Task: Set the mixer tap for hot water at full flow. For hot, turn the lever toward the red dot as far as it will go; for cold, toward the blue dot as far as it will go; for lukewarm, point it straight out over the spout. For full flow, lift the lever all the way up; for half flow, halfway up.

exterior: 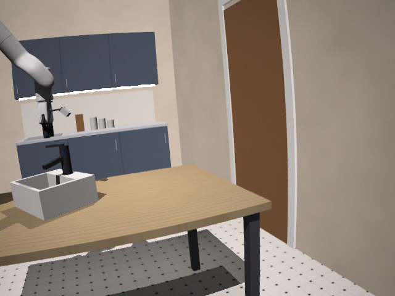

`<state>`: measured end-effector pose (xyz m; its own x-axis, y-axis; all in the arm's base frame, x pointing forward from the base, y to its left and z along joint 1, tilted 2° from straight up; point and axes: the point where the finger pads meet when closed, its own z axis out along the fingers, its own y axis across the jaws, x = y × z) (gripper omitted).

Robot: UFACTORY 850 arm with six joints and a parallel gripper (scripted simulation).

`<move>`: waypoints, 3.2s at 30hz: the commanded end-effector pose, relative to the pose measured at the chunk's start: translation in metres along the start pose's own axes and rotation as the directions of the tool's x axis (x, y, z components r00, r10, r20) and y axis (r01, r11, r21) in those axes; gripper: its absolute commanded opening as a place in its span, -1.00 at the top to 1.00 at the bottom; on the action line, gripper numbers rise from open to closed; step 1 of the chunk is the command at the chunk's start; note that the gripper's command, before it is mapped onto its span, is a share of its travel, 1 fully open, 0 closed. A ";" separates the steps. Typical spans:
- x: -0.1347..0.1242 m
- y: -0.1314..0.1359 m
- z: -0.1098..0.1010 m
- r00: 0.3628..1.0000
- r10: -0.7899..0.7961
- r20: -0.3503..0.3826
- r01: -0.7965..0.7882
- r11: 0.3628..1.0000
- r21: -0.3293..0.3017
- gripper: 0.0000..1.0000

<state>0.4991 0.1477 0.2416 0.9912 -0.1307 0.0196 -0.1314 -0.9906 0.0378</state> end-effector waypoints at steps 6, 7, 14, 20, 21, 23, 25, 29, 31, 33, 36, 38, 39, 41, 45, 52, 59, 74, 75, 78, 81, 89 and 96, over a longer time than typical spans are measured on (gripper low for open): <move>0.001 -0.001 0.014 1.000 0.000 -0.002 0.000 1.000 0.001 -0.30; 0.001 -0.001 0.015 1.000 0.000 -0.002 0.000 1.000 0.001 -0.30; 0.001 -0.001 0.023 1.000 0.000 -0.002 0.000 1.000 0.001 -0.30; 0.001 -0.001 0.026 1.000 0.000 -0.002 0.000 1.000 0.001 -0.30; 0.001 -0.001 0.026 1.000 0.000 -0.002 0.000 1.000 0.001 -0.30; 0.001 -0.001 0.026 1.000 0.000 -0.002 0.000 1.000 0.001 -0.30; 0.001 -0.001 0.027 1.000 0.000 -0.002 0.000 1.000 0.001 -0.30; 0.001 -0.001 0.027 1.000 0.000 -0.002 0.000 1.000 0.001 -0.30; 0.001 -0.001 0.027 1.000 0.000 -0.002 0.000 1.000 0.001 -0.30; 0.001 -0.001 0.027 1.000 0.000 -0.002 0.000 1.000 0.001 -0.30; 0.001 -0.001 0.027 1.000 0.000 -0.002 0.000 1.000 0.001 -0.30; 0.001 -0.001 0.027 1.000 0.000 -0.002 0.000 1.000 0.001 -0.30; 0.001 -0.001 0.027 1.000 0.000 -0.002 0.000 1.000 0.001 -0.30; 0.001 -0.001 0.027 1.000 0.000 -0.002 0.000 1.000 0.001 -0.30; 0.001 -0.001 0.027 1.000 0.000 -0.002 0.000 1.000 0.001 -0.30; 0.001 -0.001 0.027 1.000 0.000 -0.002 0.000 1.000 0.001 -0.30; 0.001 -0.001 0.027 1.000 0.000 -0.002 0.000 1.000 0.001 -0.30; 0.001 -0.001 0.027 1.000 0.000 -0.002 0.000 1.000 0.001 -0.30; 0.001 -0.001 0.027 1.000 0.000 -0.002 0.000 1.000 0.001 -0.30; 0.001 -0.001 0.027 1.000 0.000 -0.002 0.000 1.000 0.001 -0.30; 0.001 -0.001 0.028 1.000 0.000 -0.002 0.000 1.000 0.001 -0.30; 0.001 -0.001 0.031 1.000 0.000 -0.002 0.000 1.000 0.001 -0.30; 0.002 -0.001 0.037 1.000 0.000 -0.002 0.000 1.000 0.001 -0.30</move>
<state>0.5004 0.1469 0.2077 0.9912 -0.1307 0.0199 -0.1314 -0.9906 0.0377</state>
